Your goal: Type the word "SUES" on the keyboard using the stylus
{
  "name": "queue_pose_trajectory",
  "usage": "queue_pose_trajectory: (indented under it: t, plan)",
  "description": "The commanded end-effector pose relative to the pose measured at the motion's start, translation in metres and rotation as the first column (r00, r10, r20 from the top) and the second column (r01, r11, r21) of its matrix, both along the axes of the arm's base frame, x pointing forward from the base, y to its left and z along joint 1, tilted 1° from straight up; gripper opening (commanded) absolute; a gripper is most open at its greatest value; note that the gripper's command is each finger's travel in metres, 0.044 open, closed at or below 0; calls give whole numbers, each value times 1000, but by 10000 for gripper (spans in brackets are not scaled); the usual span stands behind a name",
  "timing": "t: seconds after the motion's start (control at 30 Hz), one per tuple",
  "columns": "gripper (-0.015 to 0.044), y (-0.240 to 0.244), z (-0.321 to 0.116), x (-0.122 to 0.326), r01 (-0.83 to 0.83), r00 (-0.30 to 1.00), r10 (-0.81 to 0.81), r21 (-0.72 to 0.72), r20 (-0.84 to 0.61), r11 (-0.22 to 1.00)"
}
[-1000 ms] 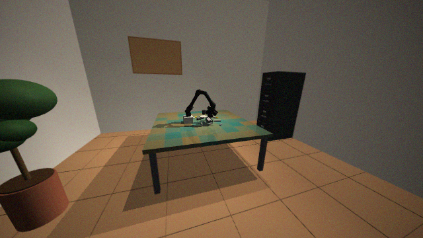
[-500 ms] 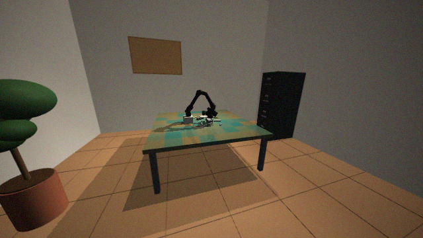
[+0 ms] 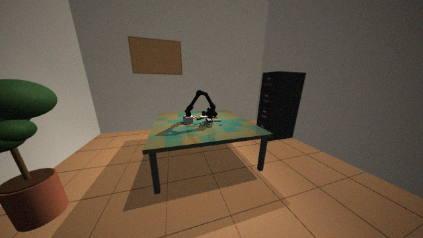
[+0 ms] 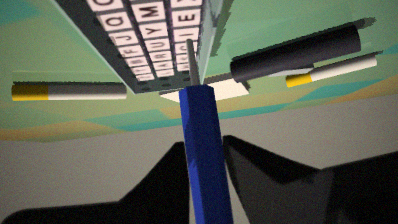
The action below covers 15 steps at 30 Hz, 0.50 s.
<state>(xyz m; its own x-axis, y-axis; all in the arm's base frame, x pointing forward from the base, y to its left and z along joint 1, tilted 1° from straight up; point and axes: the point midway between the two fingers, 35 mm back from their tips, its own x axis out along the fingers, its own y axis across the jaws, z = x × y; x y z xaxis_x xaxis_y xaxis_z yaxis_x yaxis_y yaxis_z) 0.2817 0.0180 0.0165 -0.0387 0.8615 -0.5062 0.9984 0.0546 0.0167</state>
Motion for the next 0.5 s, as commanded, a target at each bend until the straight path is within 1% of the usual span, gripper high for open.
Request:
queue_pose_trajectory:
  t: [0.0, 0.47]
  plan:
    - [81, 0, -3, -2, -3, 1000, 3, 1, -5, 1000]
    - [81, 0, -7, -2, -3, 1000, 3, 1, -5, 1000]
